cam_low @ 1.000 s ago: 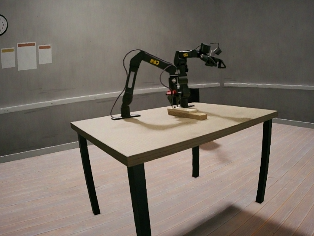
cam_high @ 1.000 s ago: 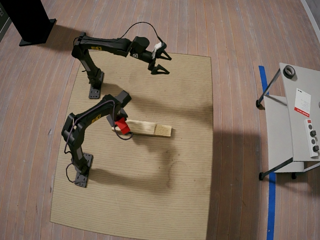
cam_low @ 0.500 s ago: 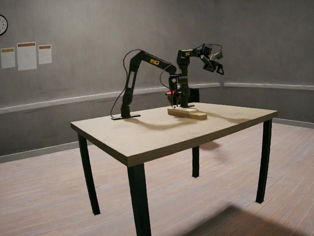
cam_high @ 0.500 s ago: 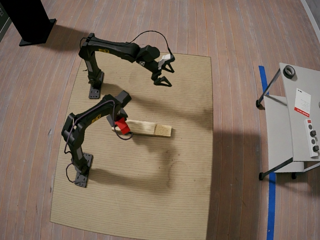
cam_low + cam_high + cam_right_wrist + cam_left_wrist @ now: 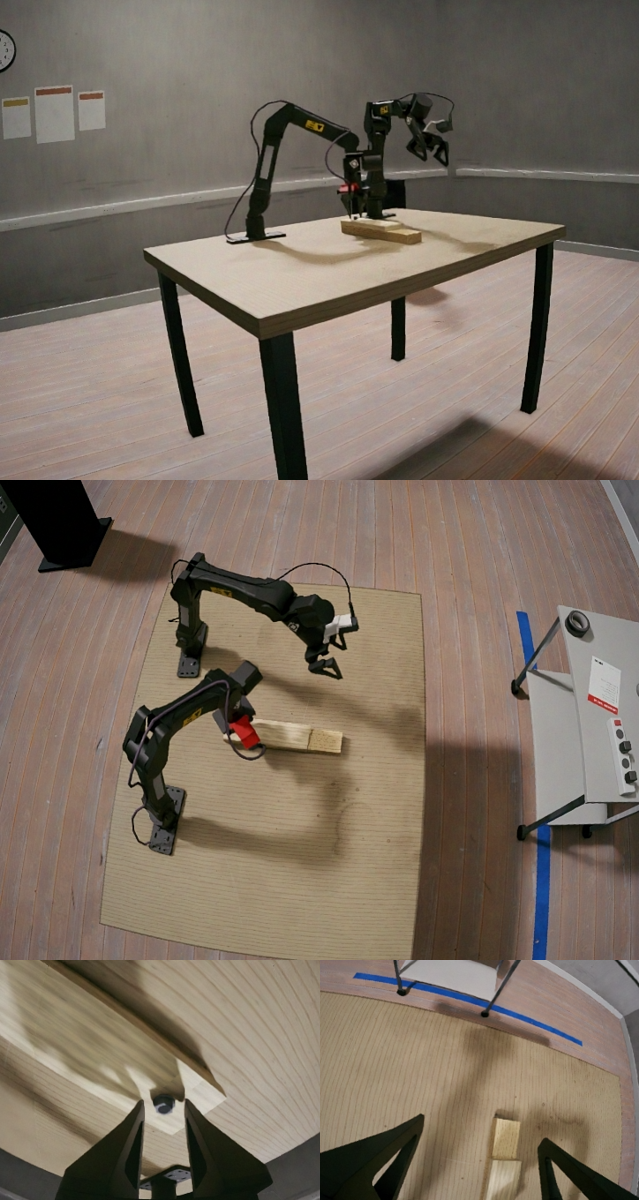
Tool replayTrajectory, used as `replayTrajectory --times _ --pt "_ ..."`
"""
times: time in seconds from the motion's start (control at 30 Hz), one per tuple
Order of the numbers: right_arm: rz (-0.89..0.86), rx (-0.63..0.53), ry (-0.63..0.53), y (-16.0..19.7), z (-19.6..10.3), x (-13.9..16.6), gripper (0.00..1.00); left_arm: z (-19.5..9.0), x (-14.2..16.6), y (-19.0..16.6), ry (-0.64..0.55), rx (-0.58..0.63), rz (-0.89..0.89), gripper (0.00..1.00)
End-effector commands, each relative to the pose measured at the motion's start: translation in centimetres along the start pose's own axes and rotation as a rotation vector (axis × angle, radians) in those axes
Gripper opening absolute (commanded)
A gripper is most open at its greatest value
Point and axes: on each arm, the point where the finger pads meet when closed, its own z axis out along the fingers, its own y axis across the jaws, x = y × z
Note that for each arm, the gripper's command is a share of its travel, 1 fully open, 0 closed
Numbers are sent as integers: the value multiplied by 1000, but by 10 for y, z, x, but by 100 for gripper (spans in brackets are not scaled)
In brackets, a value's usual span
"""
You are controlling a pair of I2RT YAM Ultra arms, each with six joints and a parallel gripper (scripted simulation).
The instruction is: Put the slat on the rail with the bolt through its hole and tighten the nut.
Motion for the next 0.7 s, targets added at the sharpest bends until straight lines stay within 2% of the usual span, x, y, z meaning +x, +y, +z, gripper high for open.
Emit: replayTrajectory --times 0.0,0.1,0.6,0.67 --pt "0 -11 3 2 -3 1 34 -4 1 -16 42 12 -13 100" --pt "0 -11 3 2 -3 1 34 -1 4 -19 58 11 -14 100" --pt "0 -11 3 2 -3 1 34 37 55 -57 300 -26 -11 100" --pt "0 -11 3 2 -3 1 34 37 55 -57 300 -26 -11 100"
